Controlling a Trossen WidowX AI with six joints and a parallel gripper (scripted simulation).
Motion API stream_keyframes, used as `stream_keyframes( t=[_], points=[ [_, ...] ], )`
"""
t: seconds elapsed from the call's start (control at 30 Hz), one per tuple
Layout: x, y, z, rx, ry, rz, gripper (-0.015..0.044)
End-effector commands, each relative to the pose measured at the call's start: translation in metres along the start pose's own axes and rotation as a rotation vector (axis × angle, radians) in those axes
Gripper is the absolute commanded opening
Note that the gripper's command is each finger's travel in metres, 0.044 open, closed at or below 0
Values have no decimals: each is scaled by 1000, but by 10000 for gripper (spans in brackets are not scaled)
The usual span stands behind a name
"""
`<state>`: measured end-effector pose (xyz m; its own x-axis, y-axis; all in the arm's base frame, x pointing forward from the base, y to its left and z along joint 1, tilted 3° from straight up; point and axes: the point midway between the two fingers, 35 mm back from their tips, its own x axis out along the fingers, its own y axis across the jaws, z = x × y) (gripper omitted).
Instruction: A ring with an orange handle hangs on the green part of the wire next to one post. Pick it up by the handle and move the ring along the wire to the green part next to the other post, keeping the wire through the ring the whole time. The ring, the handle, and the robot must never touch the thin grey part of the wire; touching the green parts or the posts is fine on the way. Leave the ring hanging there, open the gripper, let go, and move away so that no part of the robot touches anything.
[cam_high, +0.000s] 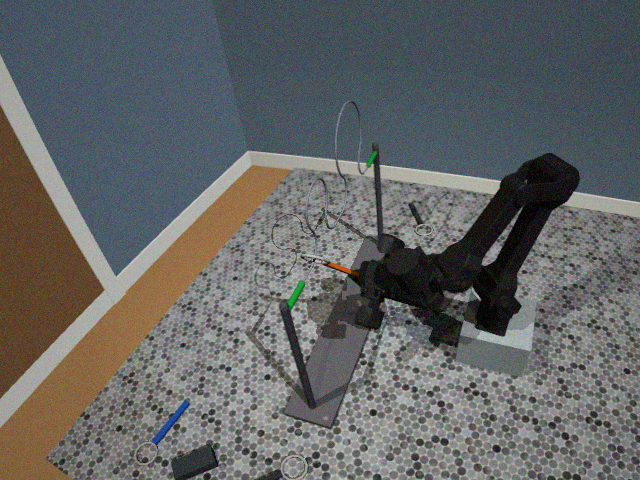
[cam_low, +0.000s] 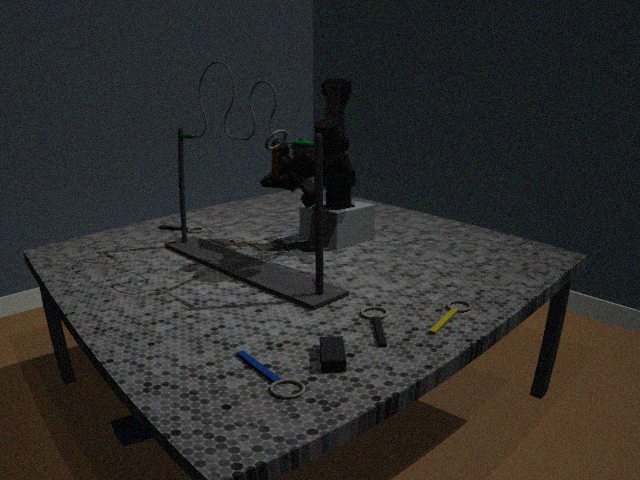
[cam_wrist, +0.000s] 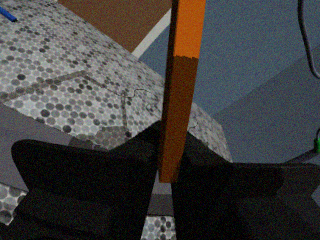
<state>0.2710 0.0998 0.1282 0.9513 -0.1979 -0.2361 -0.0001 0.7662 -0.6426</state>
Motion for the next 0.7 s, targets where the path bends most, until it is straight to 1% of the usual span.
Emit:
stream_keyframes(
  t=[0.0,0.67],
  points=[
    [-2,16,4,105,10,34,-150],
    [-19,81,25,461,54,193,-150]
  ],
)
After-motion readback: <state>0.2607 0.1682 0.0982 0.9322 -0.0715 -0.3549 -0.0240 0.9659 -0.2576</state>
